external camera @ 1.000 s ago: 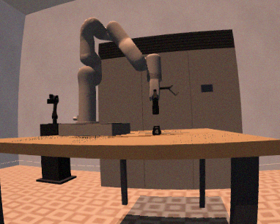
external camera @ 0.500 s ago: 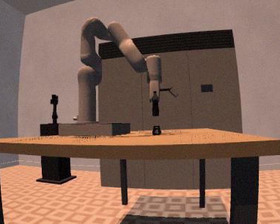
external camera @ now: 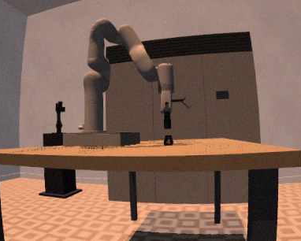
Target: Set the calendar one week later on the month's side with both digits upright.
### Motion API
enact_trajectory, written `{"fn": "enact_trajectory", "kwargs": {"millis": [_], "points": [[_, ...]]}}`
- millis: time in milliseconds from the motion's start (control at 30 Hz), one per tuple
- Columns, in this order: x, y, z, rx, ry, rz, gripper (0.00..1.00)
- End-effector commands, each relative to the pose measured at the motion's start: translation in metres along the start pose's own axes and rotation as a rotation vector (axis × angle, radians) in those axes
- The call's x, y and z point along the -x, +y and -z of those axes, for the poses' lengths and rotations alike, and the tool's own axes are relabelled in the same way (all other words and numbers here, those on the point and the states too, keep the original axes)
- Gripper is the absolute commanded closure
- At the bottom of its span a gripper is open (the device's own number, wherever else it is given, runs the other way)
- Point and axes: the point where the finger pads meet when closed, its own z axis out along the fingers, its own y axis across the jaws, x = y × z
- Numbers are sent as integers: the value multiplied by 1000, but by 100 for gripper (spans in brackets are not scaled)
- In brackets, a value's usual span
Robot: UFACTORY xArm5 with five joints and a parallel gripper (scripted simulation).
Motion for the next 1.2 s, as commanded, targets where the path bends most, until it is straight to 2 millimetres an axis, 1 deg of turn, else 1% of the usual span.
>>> {"fn": "enact_trajectory", "kwargs": {"millis": [0,567,1167], "points": [[-1,0,-5,0,3,0,53],[-2,0,-21,0,3,0,53],[-2,0,-23,0,3,0,53]]}}
